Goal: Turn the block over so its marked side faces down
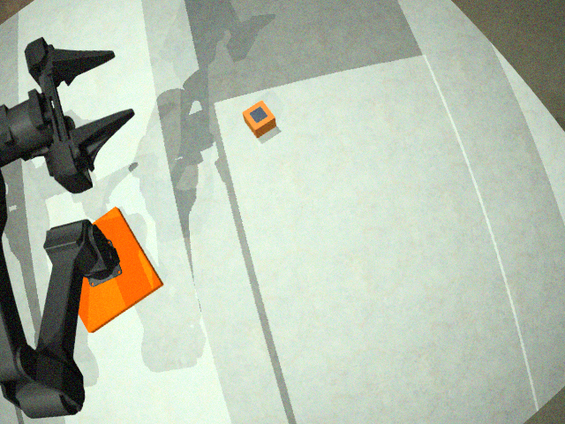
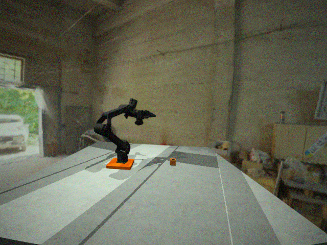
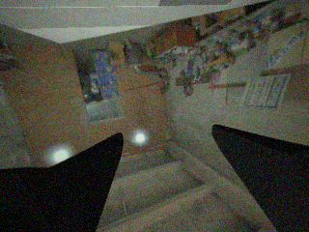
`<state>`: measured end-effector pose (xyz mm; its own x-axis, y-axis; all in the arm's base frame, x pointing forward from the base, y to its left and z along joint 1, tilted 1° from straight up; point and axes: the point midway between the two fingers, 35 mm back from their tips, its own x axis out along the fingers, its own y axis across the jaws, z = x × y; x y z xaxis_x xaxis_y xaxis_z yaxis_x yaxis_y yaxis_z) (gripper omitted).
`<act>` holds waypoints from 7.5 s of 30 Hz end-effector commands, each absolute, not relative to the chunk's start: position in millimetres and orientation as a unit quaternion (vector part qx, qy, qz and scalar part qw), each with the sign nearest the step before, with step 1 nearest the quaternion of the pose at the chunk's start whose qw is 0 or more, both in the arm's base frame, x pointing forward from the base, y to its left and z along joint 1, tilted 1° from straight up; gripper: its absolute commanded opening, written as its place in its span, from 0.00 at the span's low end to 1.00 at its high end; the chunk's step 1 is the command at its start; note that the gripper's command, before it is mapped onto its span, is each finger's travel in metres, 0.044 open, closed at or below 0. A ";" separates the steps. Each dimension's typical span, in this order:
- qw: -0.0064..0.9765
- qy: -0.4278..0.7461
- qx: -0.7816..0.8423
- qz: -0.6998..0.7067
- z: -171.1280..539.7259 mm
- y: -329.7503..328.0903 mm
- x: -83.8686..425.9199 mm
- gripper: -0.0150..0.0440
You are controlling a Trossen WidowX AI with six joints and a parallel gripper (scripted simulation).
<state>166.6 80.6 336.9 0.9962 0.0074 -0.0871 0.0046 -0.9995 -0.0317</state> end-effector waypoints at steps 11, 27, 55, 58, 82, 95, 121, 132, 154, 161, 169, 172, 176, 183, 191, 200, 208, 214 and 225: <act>0.336 0.077 -0.914 0.215 302.6 146.4 223.0 1.00; 0.632 0.364 -0.623 0.283 228.3 155.0 295.7 1.00; 0.715 0.693 -0.056 0.072 131.7 116.0 354.1 1.00; 0.715 0.693 -0.056 0.072 131.7 116.0 354.1 1.00; 0.715 0.693 -0.056 0.072 79.0 117.2 351.7 1.00; 0.715 0.693 -0.056 0.072 57.7 117.8 352.5 1.00; 0.715 0.693 -0.056 0.072 48.8 117.9 352.4 0.45; 0.715 0.693 -0.056 0.072 57.6 117.8 352.4 0.25; 0.767 0.635 -0.053 0.076 73.1 118.3 354.0 0.25; 0.799 0.594 -0.050 0.079 70.8 118.5 353.9 0.25; 0.833 0.546 -0.044 0.081 69.6 118.2 352.1 0.25; 0.844 0.528 -0.042 0.082 69.4 117.8 350.9 0.25; 0.860 0.503 -0.038 0.083 69.6 117.2 348.9 0.25; 0.869 0.487 -0.036 0.084 69.8 116.7 347.3 0.25; 0.889 0.449 -0.034 0.086 57.9 119.6 354.5 0.25; 0.918 0.384 -0.030 0.089 43.7 121.9 359.7 0.25; 0.941 0.326 -0.024 0.090 37.1 121.5 357.6 0.25; 0.955 0.282 -0.018 0.090 36.2 119.5 352.1 0.25; 0.967 0.239 -0.012 0.090 39.4 116.9 345.6 0.25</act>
